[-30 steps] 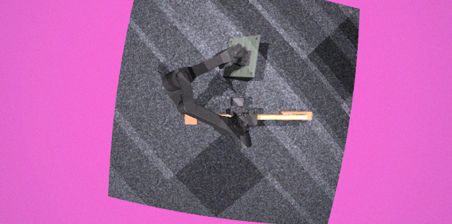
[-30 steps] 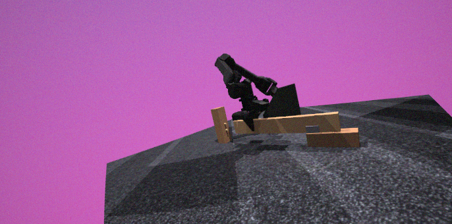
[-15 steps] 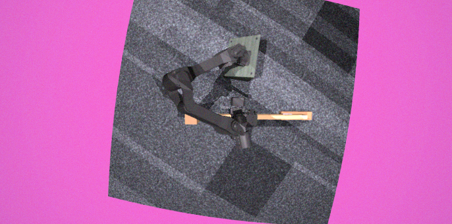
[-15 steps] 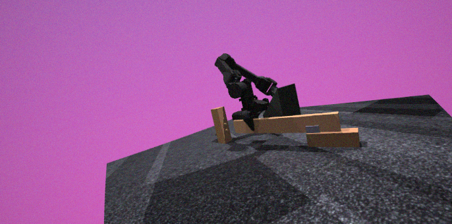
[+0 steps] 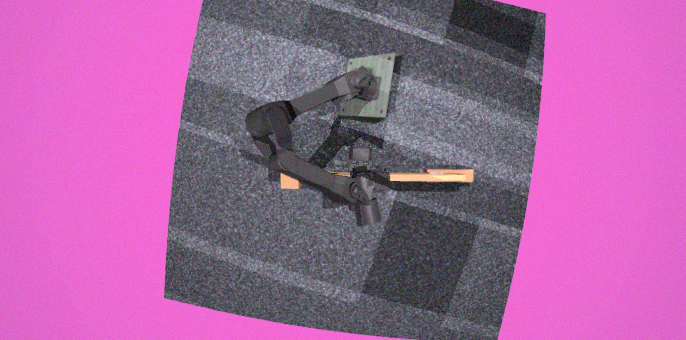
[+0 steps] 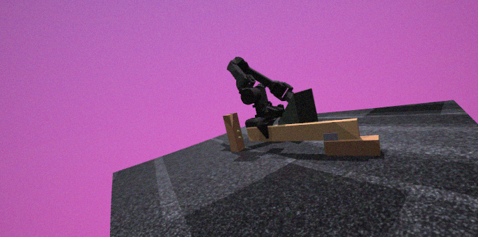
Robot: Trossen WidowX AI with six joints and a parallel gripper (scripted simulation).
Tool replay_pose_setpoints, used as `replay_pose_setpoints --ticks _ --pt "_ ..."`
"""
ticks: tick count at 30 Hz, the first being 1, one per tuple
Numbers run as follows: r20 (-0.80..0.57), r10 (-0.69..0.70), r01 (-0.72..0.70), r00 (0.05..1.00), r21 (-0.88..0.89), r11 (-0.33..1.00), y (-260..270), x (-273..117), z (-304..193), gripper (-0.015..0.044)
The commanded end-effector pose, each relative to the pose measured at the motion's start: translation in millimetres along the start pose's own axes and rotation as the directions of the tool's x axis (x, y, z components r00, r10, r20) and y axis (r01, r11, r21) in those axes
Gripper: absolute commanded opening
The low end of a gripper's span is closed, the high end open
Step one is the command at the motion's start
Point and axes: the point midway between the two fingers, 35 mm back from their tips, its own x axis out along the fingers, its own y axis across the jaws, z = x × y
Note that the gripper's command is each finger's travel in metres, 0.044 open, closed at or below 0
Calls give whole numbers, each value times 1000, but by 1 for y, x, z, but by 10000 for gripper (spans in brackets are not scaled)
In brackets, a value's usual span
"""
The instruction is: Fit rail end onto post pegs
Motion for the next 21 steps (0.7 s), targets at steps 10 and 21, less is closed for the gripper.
replay_pose_setpoints --ticks 10,21 --pt "-1 -9 9 1000 -1 1000 -1 -1 -6 0" --pt "-1 -9 9 1000 -1 1000 -2 -2 -9 0"
